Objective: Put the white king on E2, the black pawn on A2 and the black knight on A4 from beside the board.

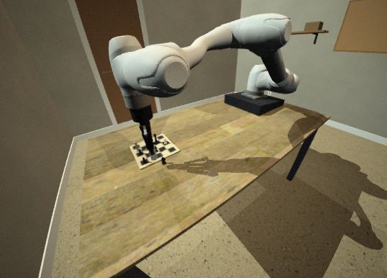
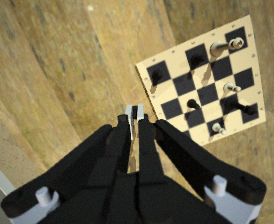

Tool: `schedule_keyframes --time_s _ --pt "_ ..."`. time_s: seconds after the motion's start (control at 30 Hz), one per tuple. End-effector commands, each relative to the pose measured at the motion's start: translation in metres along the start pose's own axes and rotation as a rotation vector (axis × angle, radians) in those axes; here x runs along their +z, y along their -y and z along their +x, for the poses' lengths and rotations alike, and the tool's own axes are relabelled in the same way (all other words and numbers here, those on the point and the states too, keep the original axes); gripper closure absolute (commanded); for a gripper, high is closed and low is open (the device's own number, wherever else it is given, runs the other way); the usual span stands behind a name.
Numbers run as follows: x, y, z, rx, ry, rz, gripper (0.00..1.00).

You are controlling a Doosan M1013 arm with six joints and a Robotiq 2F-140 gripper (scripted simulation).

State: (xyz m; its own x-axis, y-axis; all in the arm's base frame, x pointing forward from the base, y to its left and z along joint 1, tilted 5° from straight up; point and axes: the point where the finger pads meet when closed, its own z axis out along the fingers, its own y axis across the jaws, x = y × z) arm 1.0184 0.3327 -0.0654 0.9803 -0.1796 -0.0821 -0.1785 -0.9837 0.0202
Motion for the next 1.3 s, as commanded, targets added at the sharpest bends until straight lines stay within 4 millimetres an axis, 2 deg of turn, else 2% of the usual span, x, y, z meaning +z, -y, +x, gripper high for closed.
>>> schedule_keyframes --time_s 0.0,0.1,0.2,0.6,0.63,0.67,0.7,0.73,0.77,0.87,0.9,0.93,0.97,1.03,1.07,1.1,1.13,1.17,1.27 --pt "-0.025 0.0 0.0 0.0 0.0 0.0 1.0" --pt "-0.041 0.0 0.0 0.0 0.0 0.0 1.0" --pt "-0.049 0.0 0.0 0.0 0.0 0.0 1.0" --pt "-0.051 -0.001 0.0 -0.002 0.0 0.0 1.0" --pt "-0.051 -0.009 0.0 -0.014 0.0 0.0 1.0" --pt "-0.053 -0.026 -0.002 -0.04 0.0 0.0 1.0" --pt "-0.054 -0.052 -0.005 -0.079 0.0 0.0 1.0" --pt "-0.054 -0.052 -0.005 -0.079 0.0 0.0 1.0" --pt "-0.056 -0.085 -0.011 -0.128 0.0 0.0 1.0" --pt "-0.056 -0.085 -0.011 -0.128 0.0 0.0 1.0" --pt "-0.057 -0.119 -0.021 -0.181 0.0 0.0 1.0" --pt "-0.057 -0.119 -0.021 -0.181 0.0 0.0 1.0" --pt "-0.057 -0.151 -0.033 -0.23 0.0 0.0 1.0" --pt "-0.057 -0.151 -0.033 -0.23 0.0 0.0 1.0" --pt "-0.057 -0.177 -0.044 -0.27 0.0 0.0 1.0" --pt "-0.057 -0.177 -0.044 -0.27 0.0 0.0 1.0" --pt "-0.057 -0.193 -0.052 -0.296 0.001 0.0 1.0" --pt "-0.057 -0.201 -0.056 -0.308 0.001 0.0 1.0" --pt "-0.057 -0.202 -0.057 -0.31 0.001 0.0 1.0"
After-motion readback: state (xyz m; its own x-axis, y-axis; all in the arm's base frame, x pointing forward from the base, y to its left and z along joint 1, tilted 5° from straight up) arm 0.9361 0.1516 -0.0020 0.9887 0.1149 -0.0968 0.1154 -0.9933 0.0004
